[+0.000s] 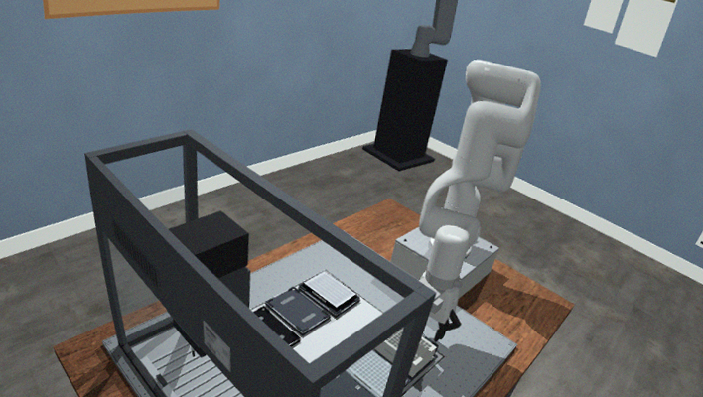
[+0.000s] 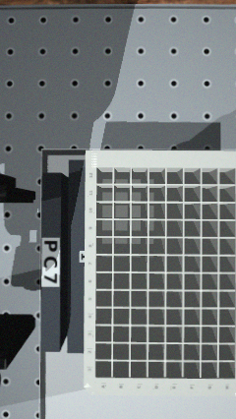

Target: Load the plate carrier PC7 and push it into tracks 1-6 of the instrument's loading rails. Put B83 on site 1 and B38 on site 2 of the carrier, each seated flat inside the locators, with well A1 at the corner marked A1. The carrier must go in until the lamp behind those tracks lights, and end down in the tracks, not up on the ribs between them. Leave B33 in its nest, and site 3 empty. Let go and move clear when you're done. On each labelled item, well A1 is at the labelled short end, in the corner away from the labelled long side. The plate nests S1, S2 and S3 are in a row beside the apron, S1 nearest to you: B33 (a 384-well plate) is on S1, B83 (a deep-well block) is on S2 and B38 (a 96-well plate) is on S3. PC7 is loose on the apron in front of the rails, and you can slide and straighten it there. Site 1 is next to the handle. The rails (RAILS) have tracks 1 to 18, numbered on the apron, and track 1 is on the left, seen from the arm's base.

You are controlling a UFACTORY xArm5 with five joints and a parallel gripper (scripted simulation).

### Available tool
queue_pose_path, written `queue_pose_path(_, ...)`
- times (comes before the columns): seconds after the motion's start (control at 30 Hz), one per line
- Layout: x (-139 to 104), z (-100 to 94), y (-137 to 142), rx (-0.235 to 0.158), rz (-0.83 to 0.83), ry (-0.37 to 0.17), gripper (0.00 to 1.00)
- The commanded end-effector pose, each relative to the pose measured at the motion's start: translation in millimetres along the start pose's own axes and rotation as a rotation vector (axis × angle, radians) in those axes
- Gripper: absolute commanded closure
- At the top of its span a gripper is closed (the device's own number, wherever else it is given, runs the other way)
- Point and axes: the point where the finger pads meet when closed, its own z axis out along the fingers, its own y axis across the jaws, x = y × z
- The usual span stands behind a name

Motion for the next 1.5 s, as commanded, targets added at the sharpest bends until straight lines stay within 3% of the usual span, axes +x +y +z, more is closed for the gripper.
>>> queue_pose_path(0.0,1.1,2.1,-0.4,-0.022,0.0,0.013,0.19)
queue_pose_path(0.87,1.2,16.8,-0.1,-0.022,0.0,0.013,0.19)
queue_pose_path(1.47,7.2,16.8,-0.1,-0.022,0.0,0.013,0.19)
